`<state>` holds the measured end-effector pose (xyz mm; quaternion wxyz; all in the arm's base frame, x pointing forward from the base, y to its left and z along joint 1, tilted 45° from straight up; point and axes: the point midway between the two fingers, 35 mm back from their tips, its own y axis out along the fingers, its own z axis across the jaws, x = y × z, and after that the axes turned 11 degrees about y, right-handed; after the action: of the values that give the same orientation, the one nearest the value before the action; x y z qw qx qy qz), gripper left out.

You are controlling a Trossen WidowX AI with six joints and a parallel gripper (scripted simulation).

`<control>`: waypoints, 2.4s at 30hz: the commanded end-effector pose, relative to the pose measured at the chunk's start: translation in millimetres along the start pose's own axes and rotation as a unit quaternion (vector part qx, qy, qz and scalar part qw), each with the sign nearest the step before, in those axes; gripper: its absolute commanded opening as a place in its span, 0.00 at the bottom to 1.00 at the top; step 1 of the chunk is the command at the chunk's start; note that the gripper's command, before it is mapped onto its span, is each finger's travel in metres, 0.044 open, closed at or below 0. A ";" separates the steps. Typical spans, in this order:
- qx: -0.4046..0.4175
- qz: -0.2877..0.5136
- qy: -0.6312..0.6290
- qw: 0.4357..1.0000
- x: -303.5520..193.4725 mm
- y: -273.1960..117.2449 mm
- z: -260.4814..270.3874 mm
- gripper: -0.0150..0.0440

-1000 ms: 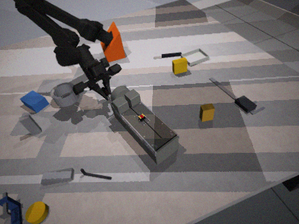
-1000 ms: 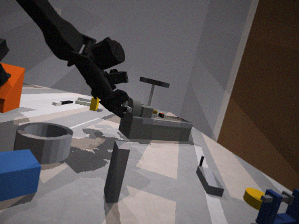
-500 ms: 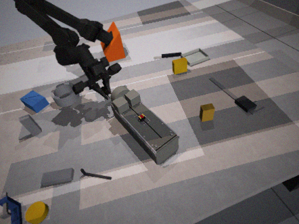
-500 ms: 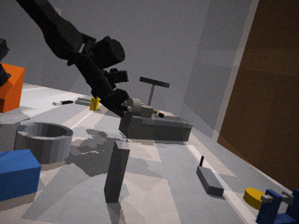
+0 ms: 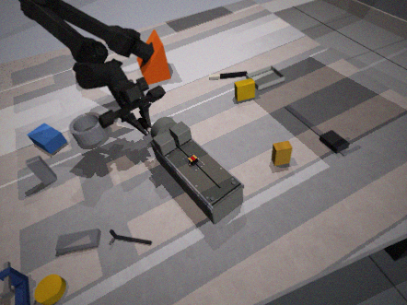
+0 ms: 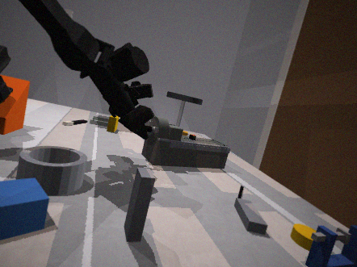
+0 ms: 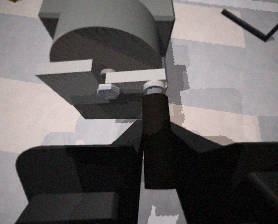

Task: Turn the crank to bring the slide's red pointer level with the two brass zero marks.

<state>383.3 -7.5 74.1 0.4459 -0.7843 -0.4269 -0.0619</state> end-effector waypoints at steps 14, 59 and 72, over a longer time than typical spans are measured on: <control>0.000 0.000 0.000 1.000 0.0 -0.1 -0.2 0.79; -0.047 0.005 0.070 0.996 144.1 -39.8 41.0 1.00; -0.091 0.000 0.128 0.988 177.2 3.0 71.7 1.00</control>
<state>470.7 150.9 114.1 0.4269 -0.8075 -0.3626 -0.1853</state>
